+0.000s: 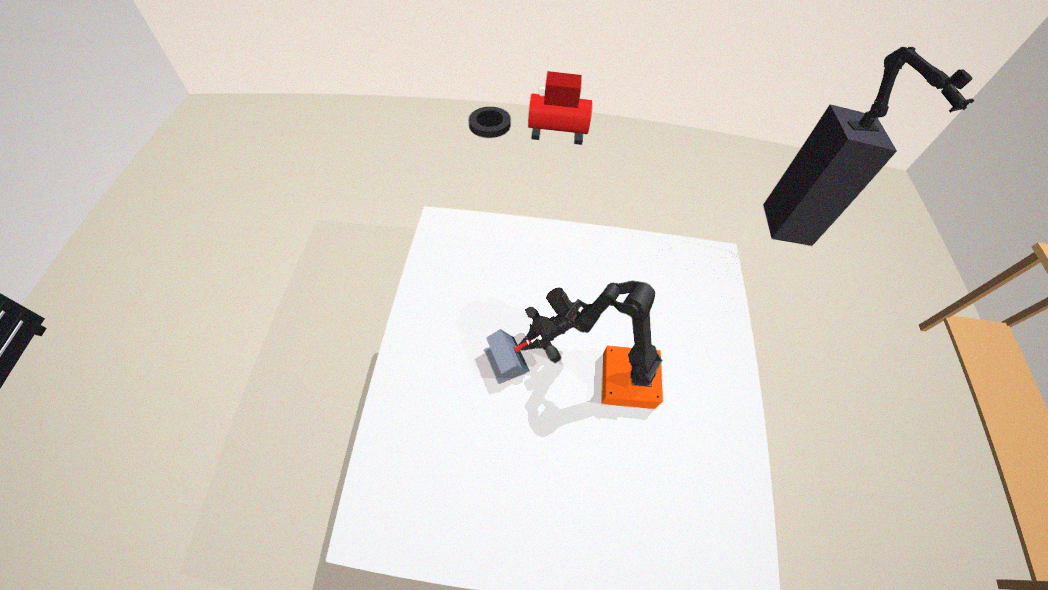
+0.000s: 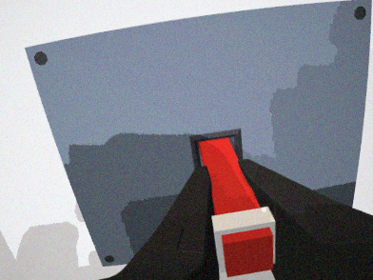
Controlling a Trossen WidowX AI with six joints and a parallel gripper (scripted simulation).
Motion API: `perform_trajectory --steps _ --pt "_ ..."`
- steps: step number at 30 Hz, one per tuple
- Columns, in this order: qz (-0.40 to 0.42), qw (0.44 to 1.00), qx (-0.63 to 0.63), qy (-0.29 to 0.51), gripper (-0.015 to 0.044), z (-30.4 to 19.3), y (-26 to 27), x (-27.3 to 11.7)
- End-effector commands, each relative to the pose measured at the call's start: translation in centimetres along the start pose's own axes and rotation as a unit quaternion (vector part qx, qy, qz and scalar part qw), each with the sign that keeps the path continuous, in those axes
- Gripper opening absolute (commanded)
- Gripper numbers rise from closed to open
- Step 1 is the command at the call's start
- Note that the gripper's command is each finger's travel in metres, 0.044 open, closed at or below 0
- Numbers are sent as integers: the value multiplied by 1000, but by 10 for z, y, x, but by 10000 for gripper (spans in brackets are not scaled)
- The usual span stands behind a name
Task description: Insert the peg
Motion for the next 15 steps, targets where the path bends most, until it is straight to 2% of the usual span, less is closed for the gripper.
perform_trajectory --steps 1,13,15 --pt "0 1000 0 0 105 0 0 0" --pt "0 1000 0 1 420 0 -1 -3" --pt "0 1000 0 2 440 -1 -1 -5"
Point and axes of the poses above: the point midway between the two fingers, 35 mm back from their tips, its own x axis out along the fingers, its own y axis across the jaws, z = x × y, the point moved 1 cm from there along -x, back along the fingers, and after that the axes turned 6 degrees about -x, right-handed, at the moved point
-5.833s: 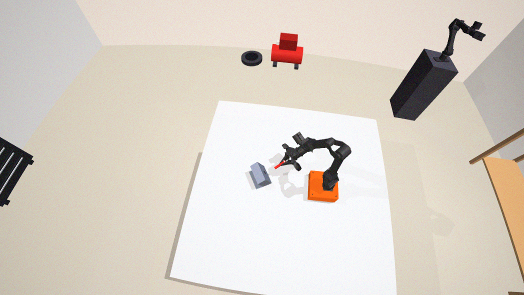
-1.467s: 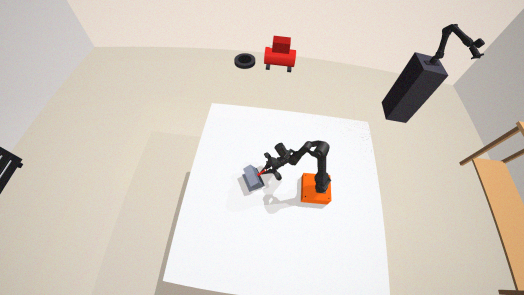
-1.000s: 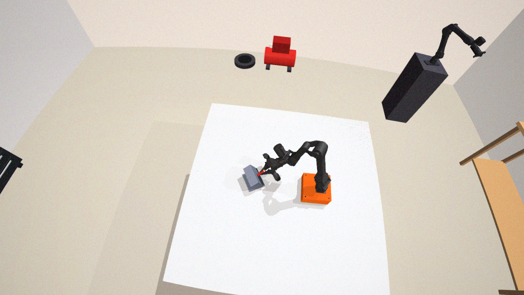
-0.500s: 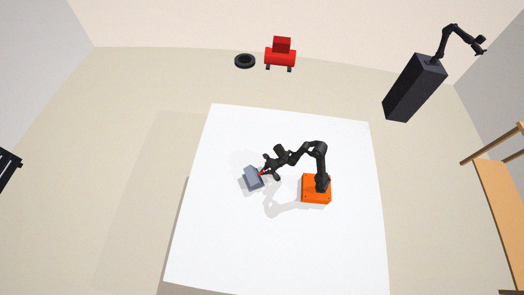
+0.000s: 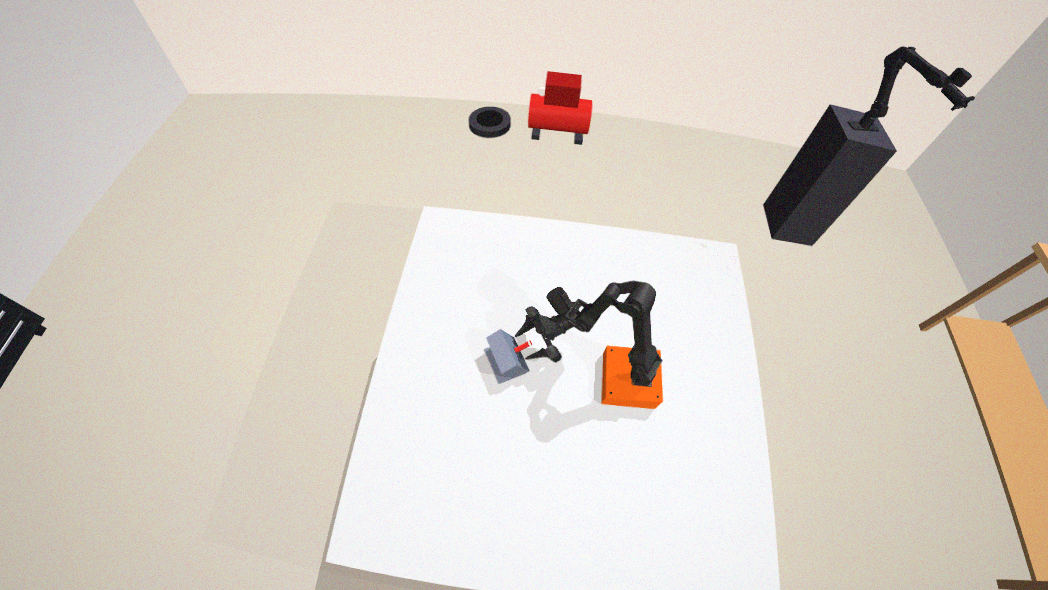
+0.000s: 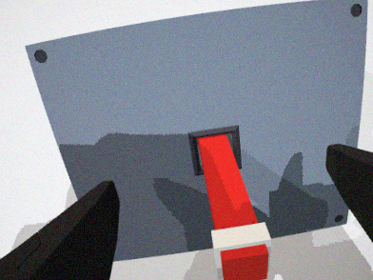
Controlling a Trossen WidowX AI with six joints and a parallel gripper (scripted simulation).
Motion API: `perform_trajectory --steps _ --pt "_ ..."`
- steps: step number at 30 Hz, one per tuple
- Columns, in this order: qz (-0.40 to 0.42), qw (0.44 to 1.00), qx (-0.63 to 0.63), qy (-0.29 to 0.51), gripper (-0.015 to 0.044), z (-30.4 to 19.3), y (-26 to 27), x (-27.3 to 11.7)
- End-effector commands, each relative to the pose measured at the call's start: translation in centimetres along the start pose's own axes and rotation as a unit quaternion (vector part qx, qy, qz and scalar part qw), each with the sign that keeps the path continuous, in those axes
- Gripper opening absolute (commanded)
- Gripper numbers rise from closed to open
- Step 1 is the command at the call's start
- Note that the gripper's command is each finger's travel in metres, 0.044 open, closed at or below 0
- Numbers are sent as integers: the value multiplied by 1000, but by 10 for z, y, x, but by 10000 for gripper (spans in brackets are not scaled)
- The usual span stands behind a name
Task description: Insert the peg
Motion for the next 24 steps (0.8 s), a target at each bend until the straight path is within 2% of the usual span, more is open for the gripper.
perform_trajectory --steps 1,24 --pt "0 1000 -2 0 440 0 -1 -5" --pt "3 1000 -3 9 440 -5 -6 -38"
Point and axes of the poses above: the point midway between the two fingers, 35 mm back from their tips, its own x axis out along the fingers, its own y axis across the jaws, z = x × y, the point moved 1 cm from there along -x, back along the fingers, and after that the axes turned 6 degrees about -x, right-handed, at the moved point
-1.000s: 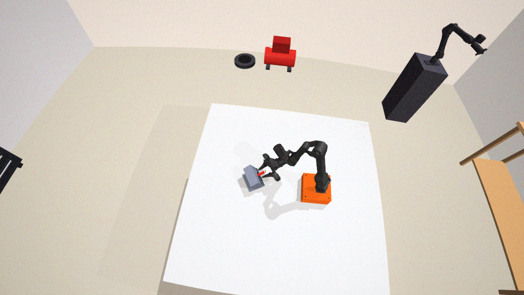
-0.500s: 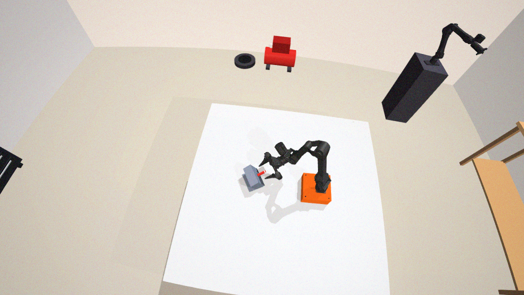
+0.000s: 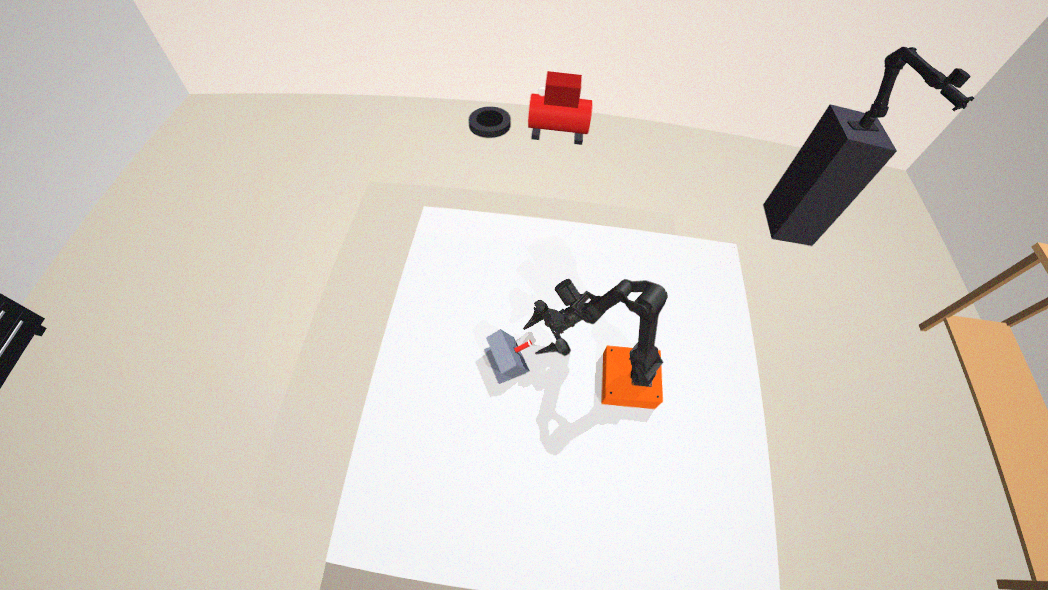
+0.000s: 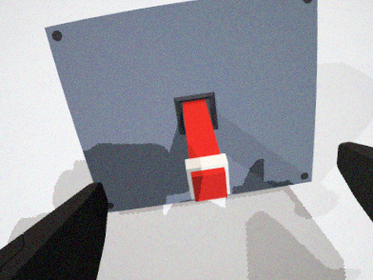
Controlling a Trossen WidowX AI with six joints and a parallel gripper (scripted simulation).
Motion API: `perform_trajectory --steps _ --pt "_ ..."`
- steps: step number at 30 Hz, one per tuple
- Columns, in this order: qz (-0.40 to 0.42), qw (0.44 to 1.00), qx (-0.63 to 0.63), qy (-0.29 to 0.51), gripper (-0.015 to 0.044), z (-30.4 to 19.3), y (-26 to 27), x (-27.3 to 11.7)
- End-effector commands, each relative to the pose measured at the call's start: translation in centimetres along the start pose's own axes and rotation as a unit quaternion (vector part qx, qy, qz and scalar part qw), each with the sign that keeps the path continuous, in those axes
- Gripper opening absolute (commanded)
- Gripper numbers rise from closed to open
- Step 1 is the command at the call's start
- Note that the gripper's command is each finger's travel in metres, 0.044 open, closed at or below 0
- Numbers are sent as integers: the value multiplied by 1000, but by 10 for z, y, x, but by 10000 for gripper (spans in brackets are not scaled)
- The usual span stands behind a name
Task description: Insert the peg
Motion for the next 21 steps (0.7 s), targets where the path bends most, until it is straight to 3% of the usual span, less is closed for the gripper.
perform_trajectory --steps 1,21 --pt "0 1000 -3 -1 440 0 -1 -6" --pt "0 1000 -1 -1 440 -4 -2 -34"
Point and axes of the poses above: the point midway between the two fingers, 35 mm back from their tips, its own x axis out along the fingers, its own y axis across the jaws, z = x × y, the point moved 1 cm from there along -x, back along the fingers, and after that the axes turned 6 degrees about -x, right-handed, at the moved point
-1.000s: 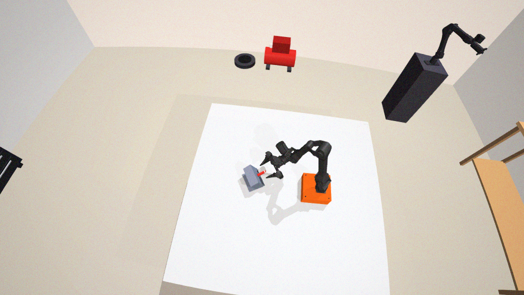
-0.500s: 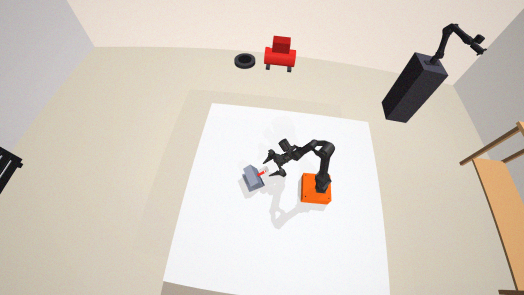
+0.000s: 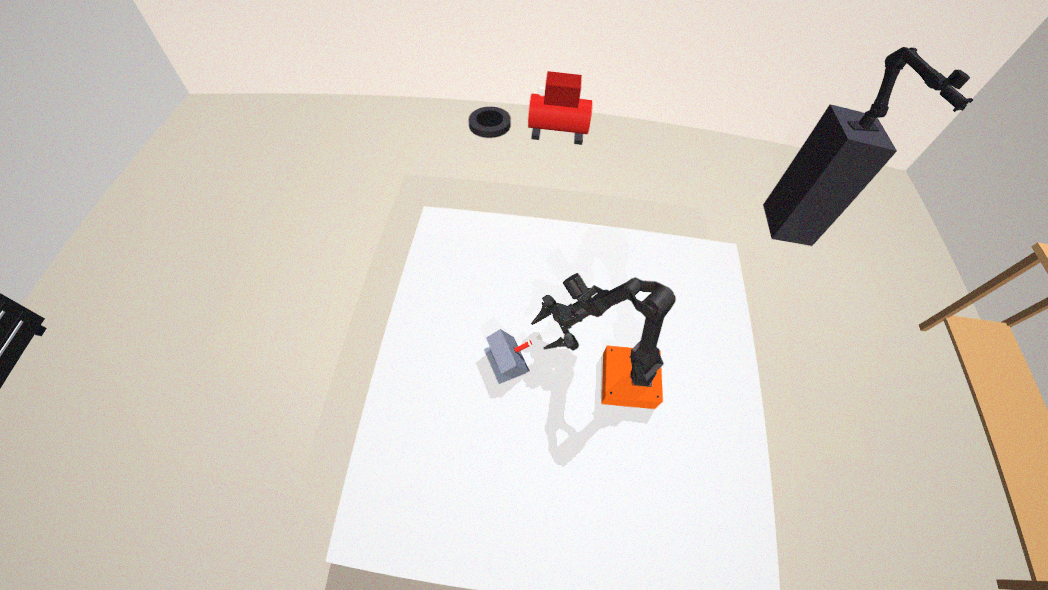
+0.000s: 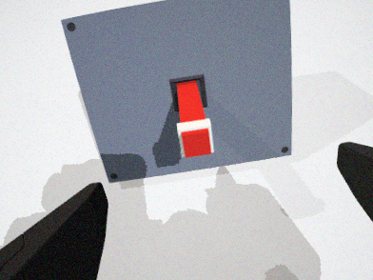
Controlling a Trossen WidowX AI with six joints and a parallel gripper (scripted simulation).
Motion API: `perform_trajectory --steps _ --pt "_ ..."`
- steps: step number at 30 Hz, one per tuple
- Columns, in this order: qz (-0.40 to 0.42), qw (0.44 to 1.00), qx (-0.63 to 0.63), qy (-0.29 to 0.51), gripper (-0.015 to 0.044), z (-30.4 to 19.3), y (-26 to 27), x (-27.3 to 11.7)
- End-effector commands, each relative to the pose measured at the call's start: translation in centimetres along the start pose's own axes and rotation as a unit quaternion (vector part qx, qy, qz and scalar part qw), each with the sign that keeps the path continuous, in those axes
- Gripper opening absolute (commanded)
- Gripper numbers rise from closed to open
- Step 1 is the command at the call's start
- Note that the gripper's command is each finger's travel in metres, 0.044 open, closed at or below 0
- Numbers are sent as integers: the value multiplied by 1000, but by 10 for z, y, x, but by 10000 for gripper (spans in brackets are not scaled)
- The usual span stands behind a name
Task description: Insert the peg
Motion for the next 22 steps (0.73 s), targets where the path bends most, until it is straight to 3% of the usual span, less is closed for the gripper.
perform_trajectory --steps 1,22 --pt "-1 1000 -2 -2 440 0 -1 -6" --pt "-4 1000 0 -6 440 2 -1 -29"
Point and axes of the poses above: the point midway between the two fingers, 35 mm back from their tips, its own x axis out along the fingers, its own y axis across the jaws, z = x × y, the point moved 1 cm from there along -x, back along the fingers, and after that the axes turned 6 degrees about -x, right-handed, at the moved point
